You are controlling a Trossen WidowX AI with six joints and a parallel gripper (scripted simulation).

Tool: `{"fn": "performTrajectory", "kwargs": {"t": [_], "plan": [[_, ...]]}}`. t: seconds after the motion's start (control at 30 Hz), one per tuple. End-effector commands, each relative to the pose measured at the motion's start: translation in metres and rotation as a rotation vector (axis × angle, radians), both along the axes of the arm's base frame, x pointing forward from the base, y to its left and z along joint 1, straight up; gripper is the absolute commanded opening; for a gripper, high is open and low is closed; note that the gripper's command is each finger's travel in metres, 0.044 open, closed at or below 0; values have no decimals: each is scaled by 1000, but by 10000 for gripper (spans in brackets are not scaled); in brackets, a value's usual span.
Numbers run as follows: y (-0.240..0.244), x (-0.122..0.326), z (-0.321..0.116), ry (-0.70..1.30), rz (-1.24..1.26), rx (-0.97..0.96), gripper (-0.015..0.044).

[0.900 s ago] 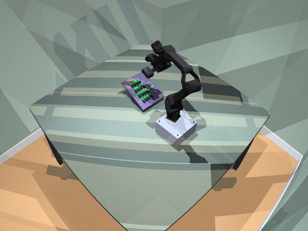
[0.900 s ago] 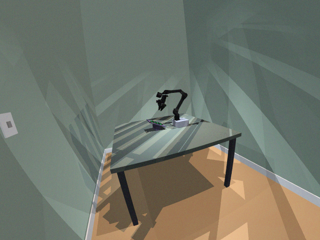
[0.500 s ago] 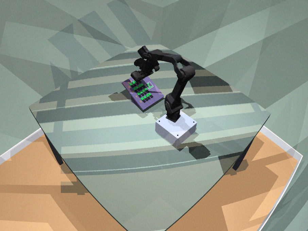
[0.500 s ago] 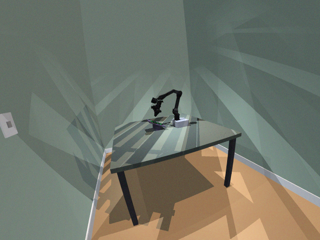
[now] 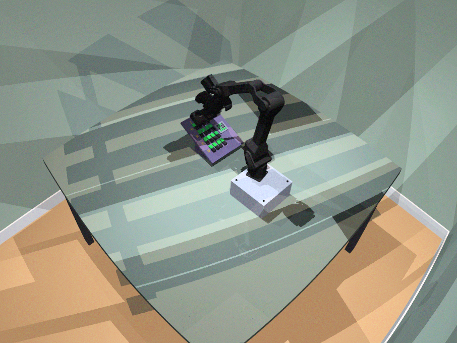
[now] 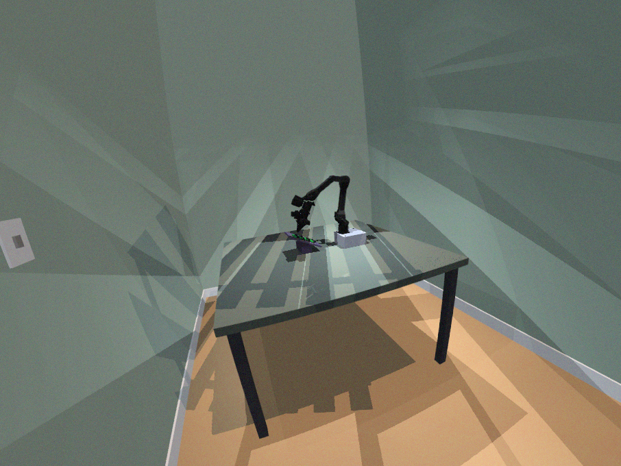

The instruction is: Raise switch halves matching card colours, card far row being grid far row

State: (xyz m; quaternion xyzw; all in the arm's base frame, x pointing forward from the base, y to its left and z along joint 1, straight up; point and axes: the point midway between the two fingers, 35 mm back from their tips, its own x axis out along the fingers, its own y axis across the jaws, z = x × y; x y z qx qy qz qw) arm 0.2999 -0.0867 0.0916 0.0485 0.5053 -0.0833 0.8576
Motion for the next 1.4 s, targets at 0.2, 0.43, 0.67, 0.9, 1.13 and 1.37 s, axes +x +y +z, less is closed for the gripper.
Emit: {"fn": "performTrajectory", "kwargs": {"t": [0.2, 0.43, 0.67, 0.9, 1.13, 1.37], "plan": [[-1, 2, -12, 12, -8, 3, 0], [-2, 6, -19, 12, -8, 3, 0], [-2, 6, -19, 12, -8, 3, 0], [-2, 6, -19, 12, -8, 3, 0], [-2, 6, -19, 12, -8, 3, 0], [-2, 6, -20, 12, -8, 3, 0]]}}
